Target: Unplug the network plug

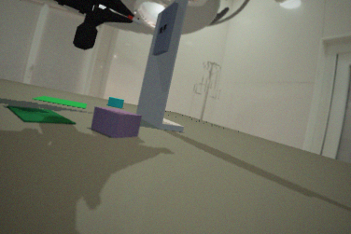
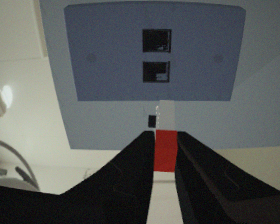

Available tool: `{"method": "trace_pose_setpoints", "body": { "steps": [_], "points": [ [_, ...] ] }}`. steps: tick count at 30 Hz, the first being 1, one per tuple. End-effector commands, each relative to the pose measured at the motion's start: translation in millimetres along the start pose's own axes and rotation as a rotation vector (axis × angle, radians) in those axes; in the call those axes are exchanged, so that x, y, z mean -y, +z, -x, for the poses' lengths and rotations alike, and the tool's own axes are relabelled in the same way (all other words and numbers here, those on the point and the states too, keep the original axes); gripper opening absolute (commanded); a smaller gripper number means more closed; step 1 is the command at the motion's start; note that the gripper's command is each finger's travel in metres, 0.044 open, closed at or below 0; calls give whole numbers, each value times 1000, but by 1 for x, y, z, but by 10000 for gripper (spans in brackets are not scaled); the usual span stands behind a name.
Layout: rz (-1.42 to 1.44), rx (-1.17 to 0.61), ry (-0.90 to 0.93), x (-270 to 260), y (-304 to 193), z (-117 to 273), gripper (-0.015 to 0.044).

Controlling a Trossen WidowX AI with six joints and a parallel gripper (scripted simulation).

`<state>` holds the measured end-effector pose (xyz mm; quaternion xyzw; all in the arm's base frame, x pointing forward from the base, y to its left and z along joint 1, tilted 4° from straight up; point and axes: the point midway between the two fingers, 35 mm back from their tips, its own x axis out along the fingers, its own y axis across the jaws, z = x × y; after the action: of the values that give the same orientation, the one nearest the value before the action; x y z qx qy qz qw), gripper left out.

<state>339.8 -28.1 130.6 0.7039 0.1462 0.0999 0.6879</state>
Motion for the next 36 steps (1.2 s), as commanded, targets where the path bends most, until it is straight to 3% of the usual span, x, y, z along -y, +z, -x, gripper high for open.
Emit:
{"method": "trace_pose_setpoints", "body": {
  "steps": [1,28,36],
  "points": [
    [10,-3,9,-11,-1,1,0],
    [19,-6,14,-56,-11,19,0],
    [-15,-9,-28,-48,-18,14,0]
  ]
}}
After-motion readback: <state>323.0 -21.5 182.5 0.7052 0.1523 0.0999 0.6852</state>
